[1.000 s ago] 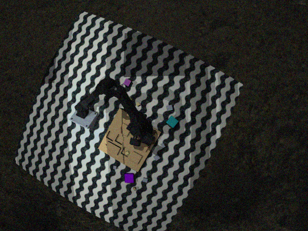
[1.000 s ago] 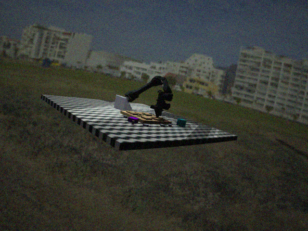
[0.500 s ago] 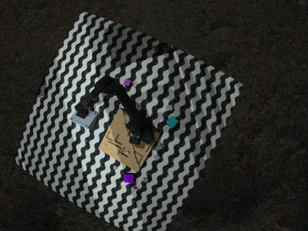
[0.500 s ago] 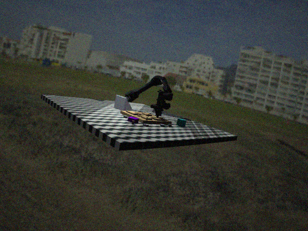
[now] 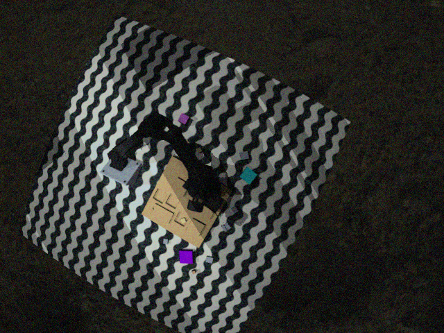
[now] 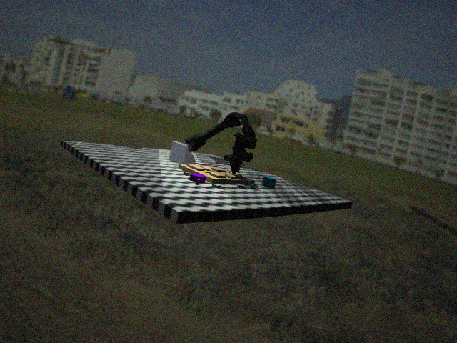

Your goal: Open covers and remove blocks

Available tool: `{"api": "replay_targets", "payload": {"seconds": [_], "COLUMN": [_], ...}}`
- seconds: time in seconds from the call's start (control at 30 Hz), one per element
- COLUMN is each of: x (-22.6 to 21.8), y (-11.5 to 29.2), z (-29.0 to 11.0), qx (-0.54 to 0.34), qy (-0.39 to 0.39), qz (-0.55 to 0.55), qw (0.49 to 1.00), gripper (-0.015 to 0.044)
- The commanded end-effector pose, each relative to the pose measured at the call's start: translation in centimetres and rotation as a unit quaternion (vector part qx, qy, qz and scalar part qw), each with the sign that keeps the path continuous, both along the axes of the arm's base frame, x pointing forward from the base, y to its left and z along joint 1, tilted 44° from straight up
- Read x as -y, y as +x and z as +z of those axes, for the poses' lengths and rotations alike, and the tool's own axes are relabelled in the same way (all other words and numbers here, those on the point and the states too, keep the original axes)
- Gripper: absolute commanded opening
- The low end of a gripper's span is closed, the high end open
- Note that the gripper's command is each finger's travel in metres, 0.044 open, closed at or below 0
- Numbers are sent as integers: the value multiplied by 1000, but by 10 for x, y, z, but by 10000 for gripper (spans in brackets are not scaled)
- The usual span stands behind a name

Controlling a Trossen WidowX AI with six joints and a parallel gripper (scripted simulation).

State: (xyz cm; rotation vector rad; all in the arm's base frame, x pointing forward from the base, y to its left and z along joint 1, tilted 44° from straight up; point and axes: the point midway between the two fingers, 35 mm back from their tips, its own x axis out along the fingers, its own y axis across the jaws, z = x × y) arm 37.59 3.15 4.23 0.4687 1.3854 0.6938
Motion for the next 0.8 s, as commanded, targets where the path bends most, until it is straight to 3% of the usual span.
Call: {"api": "replay_targets", "payload": {"seconds": [0.0, 0.77], "x": [4, 18], "y": [4, 17], "z": [-2, -8], "qx": [1, -4], "qy": [-2, 0], "qz": [3, 4], "qw": [1000, 1000], "gripper": [0, 0]}}
